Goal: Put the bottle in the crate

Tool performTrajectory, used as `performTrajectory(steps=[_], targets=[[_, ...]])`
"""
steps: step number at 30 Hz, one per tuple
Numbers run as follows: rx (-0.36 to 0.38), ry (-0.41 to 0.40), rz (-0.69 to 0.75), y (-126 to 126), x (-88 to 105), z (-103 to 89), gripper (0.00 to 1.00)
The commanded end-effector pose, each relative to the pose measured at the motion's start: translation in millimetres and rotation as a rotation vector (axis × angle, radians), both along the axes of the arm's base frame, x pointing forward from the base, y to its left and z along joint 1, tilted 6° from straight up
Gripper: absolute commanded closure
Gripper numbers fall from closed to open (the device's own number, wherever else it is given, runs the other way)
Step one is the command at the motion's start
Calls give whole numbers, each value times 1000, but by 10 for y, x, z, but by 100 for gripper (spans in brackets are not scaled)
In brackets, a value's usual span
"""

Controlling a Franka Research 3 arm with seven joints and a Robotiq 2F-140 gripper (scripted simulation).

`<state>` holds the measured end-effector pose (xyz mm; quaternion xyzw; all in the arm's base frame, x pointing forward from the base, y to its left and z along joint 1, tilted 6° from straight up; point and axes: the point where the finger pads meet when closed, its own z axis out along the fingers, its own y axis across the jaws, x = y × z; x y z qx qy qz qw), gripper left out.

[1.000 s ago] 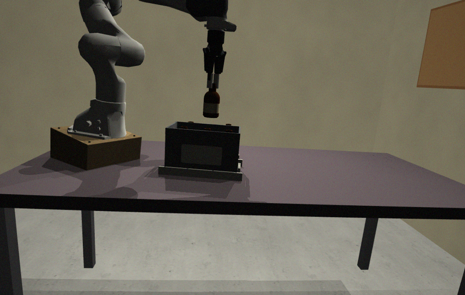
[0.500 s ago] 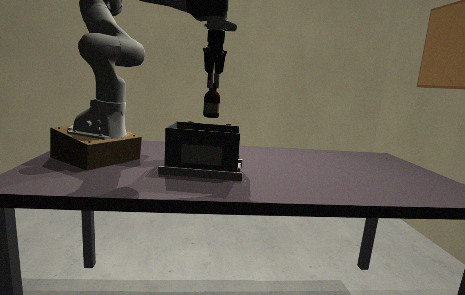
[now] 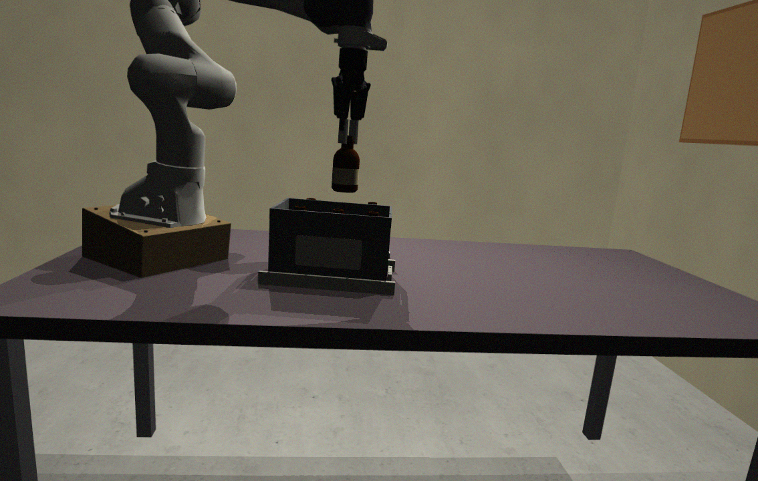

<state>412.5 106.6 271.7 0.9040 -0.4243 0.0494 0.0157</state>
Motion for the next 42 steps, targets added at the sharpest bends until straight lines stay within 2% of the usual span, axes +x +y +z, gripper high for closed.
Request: performTrajectory(steps=[1,22,42], targets=[[-3,-5,9,-62,22,19,100],[-3,-5,9,-320,54,41,100],[-3,-5,9,-740,106,75,100]])
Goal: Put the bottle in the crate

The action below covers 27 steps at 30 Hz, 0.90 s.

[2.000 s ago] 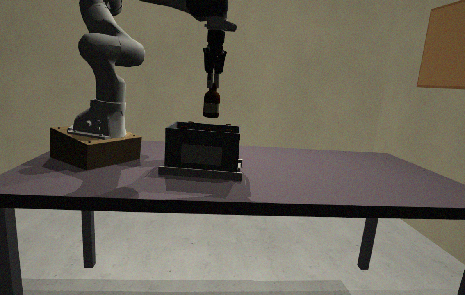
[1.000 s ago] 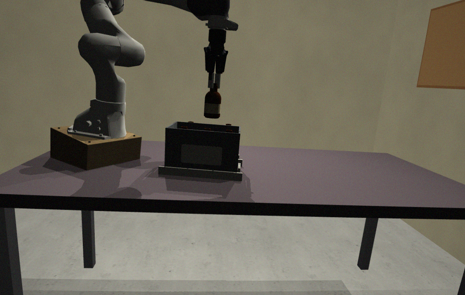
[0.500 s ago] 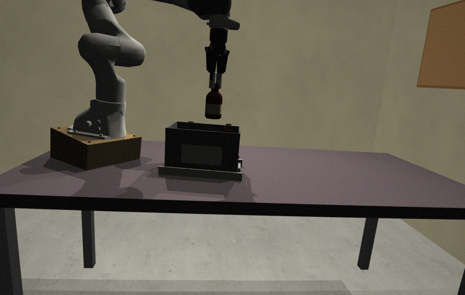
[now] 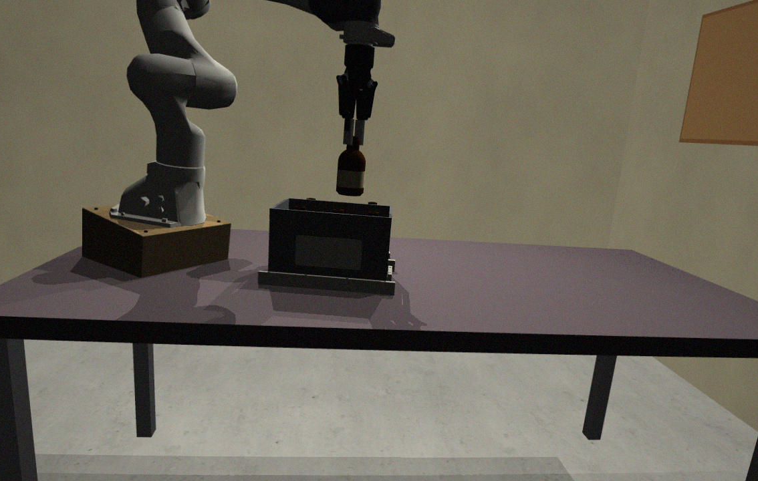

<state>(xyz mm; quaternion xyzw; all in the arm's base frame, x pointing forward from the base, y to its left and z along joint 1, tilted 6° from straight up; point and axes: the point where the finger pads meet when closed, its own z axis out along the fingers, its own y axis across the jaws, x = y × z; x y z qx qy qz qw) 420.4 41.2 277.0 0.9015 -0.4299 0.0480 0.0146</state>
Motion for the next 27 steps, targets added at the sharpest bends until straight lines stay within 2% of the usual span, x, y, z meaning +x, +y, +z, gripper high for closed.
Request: performTrajectory(steps=[1,27], targets=[[-7,-6,21,-113,31,25,100],[-7,-6,21,-772,113,80,100]])
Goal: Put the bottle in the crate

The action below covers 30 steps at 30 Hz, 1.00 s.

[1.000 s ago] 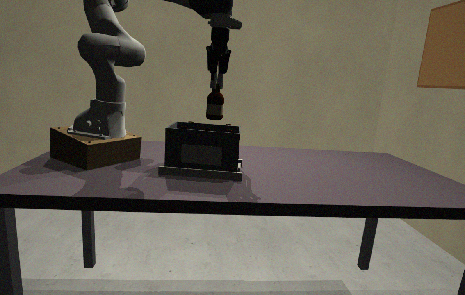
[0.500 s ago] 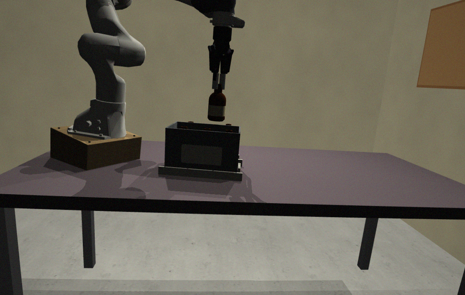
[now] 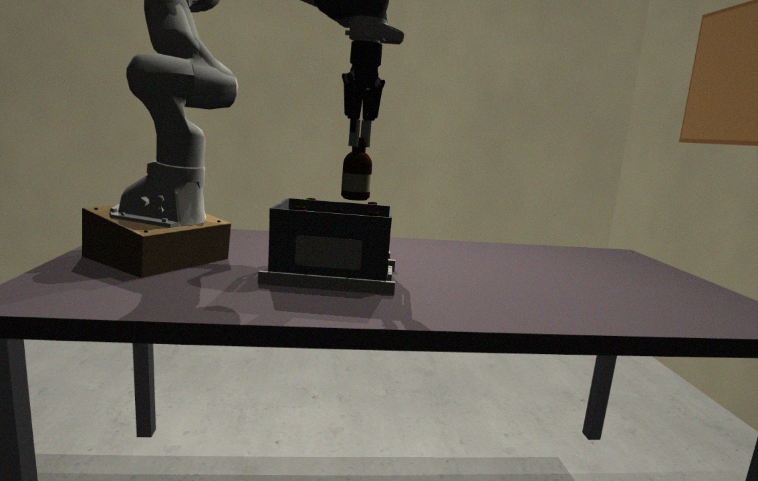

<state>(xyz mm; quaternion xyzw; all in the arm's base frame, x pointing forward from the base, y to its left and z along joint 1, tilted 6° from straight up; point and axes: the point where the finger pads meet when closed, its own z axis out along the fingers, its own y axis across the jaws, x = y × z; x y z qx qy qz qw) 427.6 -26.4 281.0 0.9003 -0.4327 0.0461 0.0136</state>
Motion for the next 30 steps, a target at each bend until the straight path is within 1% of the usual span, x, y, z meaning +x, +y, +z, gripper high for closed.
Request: performTrajectory(steps=[1,4,19,21,30], targets=[[-10,-8,27,-123,43,41,100],[-10,-8,27,-149,47,44,100],[-10,-8,27,-511,92,74,100],[-10,-8,27,-511,92,74,100],[-10,-8,27,-699,115,89,100]])
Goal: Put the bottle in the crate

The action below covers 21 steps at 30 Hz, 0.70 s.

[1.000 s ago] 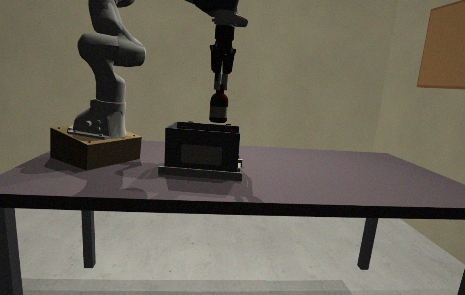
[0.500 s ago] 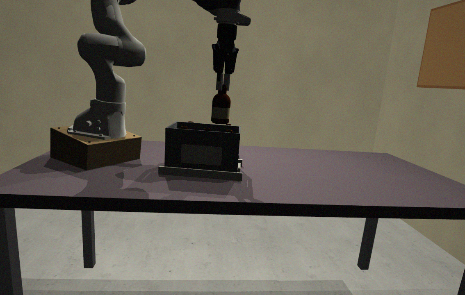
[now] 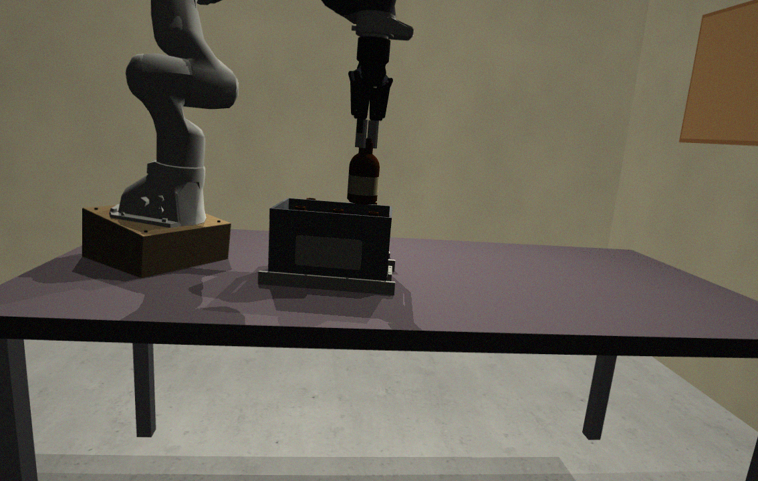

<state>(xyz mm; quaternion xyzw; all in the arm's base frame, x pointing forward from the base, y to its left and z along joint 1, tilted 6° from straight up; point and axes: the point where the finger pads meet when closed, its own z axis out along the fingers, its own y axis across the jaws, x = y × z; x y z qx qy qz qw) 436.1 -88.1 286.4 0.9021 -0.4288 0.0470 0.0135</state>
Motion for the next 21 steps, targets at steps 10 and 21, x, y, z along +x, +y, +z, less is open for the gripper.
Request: performTrajectory(steps=[10,21], targets=[[-10,-7,19,-231,48,48,100],[-10,-7,19,-406,70,63,100]])
